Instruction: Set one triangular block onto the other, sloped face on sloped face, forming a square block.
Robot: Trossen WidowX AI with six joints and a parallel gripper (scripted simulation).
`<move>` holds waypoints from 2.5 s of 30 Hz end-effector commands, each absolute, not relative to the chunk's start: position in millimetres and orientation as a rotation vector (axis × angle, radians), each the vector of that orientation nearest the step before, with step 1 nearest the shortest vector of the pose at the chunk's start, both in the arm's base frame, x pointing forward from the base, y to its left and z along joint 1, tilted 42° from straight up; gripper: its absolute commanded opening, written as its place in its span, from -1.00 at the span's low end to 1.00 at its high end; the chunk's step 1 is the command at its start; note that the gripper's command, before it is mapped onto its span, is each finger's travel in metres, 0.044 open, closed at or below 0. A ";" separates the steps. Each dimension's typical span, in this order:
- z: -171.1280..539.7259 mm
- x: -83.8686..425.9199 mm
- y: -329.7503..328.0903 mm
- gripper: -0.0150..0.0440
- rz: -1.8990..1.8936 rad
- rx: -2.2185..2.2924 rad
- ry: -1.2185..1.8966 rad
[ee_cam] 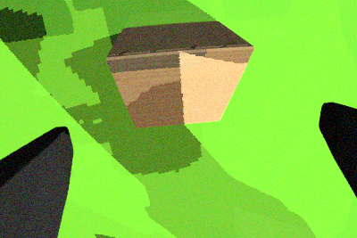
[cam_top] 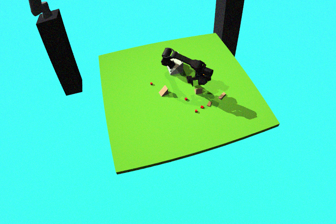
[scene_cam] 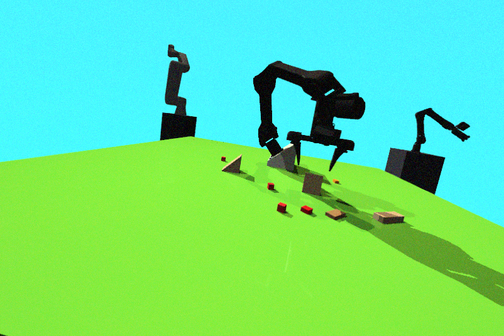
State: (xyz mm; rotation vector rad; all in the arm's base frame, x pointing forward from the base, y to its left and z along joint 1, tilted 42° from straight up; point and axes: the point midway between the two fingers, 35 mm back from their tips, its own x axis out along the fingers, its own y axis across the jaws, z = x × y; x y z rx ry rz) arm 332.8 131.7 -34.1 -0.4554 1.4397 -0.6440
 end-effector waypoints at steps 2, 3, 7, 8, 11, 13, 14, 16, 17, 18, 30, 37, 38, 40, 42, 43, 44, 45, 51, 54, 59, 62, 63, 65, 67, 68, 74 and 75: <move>-41.5 333.8 126.4 1.00 -0.642 -0.462 1.438; -42.8 334.0 125.5 1.00 -0.642 -0.462 1.438; -48.1 334.6 121.6 1.00 -0.642 -0.462 1.437; -49.4 334.8 120.6 1.00 -0.642 -0.462 1.437; -53.3 335.1 117.7 1.00 -0.642 -0.462 1.437; -55.9 335.4 115.7 1.00 -0.642 -0.462 1.437; -57.2 335.5 114.7 1.00 -0.642 -0.462 1.437; -59.8 335.6 112.7 1.00 -0.643 -0.462 1.437; -61.1 335.7 111.7 1.00 -0.643 -0.463 1.437; -62.4 335.8 110.6 1.00 -0.643 -0.463 1.437; -77.4 336.0 98.3 1.00 -0.644 -0.463 1.436; -85.9 335.7 91.0 1.00 -0.645 -0.464 1.436; -87.1 335.6 90.0 1.00 -0.645 -0.464 1.436; -88.6 335.5 88.6 1.00 -0.646 -0.464 1.436; -88.8 335.5 88.5 0.91 -0.646 -0.464 1.436; -88.8 335.5 88.5 0.82 -0.646 -0.464 1.436; -88.8 335.5 88.5 0.73 -0.646 -0.464 1.436; -88.8 335.5 88.5 0.64 -0.646 -0.464 1.436; -88.8 335.5 88.5 0.24 -0.646 -0.464 1.436; -88.8 335.5 88.5 0.18 -0.646 -0.464 1.436; -88.8 335.5 88.5 -0.14 -0.646 -0.464 1.436; -84.9 335.5 92.1 -0.40 -0.646 -0.463 1.436; -81.9 335.5 94.9 -0.49 -0.646 -0.463 1.437; -75.0 335.3 101.1 -0.49 -0.646 -0.461 1.437; -68.6 334.9 106.7 -0.49 -0.646 -0.460 1.438; -66.8 334.7 108.2 -0.49 -0.646 -0.459 1.438; -66.3 334.7 108.7 -0.49 -0.646 -0.459 1.438; -66.3 334.7 108.7 -0.49 -0.646 -0.459 1.438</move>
